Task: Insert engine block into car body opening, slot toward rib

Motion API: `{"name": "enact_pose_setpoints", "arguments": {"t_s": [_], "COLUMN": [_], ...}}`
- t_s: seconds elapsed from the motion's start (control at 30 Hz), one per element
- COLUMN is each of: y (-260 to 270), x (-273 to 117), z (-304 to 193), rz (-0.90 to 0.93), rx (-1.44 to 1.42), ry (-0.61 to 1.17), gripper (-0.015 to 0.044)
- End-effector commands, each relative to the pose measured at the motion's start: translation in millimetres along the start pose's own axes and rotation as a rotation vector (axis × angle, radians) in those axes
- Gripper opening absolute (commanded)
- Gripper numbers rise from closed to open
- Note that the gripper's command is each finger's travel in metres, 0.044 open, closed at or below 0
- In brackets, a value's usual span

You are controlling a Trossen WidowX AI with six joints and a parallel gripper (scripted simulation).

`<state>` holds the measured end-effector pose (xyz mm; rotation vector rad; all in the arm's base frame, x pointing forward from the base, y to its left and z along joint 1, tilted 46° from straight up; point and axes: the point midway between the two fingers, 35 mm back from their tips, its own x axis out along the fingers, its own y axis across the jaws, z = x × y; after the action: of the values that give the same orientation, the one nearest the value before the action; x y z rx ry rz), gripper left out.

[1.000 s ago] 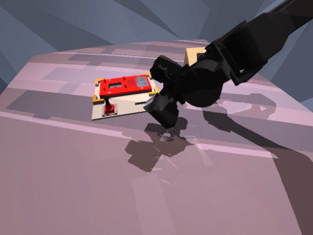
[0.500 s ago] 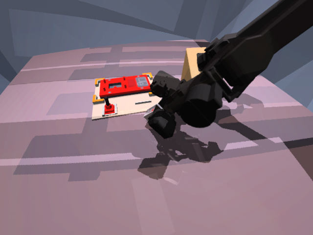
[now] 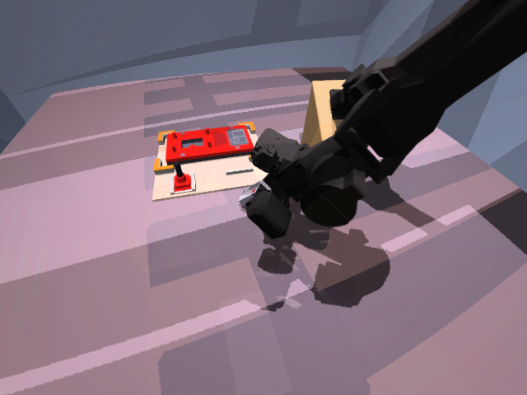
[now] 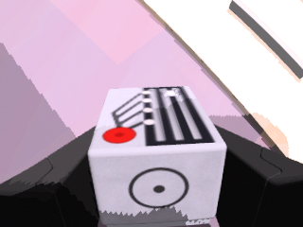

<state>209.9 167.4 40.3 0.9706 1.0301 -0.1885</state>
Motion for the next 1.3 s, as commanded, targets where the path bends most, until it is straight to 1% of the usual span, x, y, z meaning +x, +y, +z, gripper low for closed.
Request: {"name": "enact_pose_setpoints", "arguments": {"t_s": [0.0, 0.37, 0.6, 0.93, 1.27], "y": [0, 0, 0, 1, 2], "x": [0, 0, -3, -44, -42], "z": [0, 0, 0, -1, -2], "rz": [0.000, 0.000, -0.001, -0.003, 0.001], "rx": [-0.001, -0.001, -0.002, -0.002, -0.005], "ry": [0.001, 0.001, 0.008, 0.018, 0.021], "gripper": [0.0157, 0.0440, 0.0440, 0.0440, 0.0440]}}
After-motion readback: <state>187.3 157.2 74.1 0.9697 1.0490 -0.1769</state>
